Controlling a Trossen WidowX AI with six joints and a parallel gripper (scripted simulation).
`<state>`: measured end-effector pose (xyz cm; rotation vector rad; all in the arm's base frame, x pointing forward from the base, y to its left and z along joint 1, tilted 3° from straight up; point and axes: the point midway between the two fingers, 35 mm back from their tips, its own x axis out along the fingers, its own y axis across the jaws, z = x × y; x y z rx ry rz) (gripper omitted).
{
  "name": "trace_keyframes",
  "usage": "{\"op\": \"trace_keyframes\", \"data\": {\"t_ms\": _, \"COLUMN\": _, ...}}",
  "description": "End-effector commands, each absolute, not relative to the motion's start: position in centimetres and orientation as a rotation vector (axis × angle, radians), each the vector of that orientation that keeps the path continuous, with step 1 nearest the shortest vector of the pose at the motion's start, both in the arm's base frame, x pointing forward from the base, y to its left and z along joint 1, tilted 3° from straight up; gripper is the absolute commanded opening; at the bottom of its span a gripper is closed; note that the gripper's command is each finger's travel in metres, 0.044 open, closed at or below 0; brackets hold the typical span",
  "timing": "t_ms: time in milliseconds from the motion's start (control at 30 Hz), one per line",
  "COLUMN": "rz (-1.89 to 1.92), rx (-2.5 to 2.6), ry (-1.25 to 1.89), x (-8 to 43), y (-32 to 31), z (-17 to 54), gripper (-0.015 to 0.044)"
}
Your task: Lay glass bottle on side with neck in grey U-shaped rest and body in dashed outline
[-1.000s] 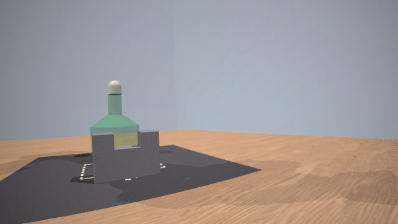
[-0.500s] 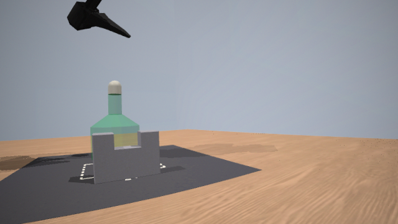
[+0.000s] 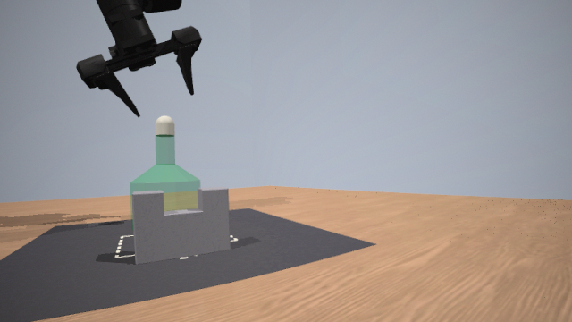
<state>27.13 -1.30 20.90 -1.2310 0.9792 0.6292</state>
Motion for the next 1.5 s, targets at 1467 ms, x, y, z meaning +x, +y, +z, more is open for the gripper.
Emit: {"op": "trace_keyframes", "data": {"t_ms": 1467, "rz": 0.986, "rx": -1.094, "ry": 1.307, "x": 27.3, "y": -5.3, "z": 17.3, "gripper": 0.044}}
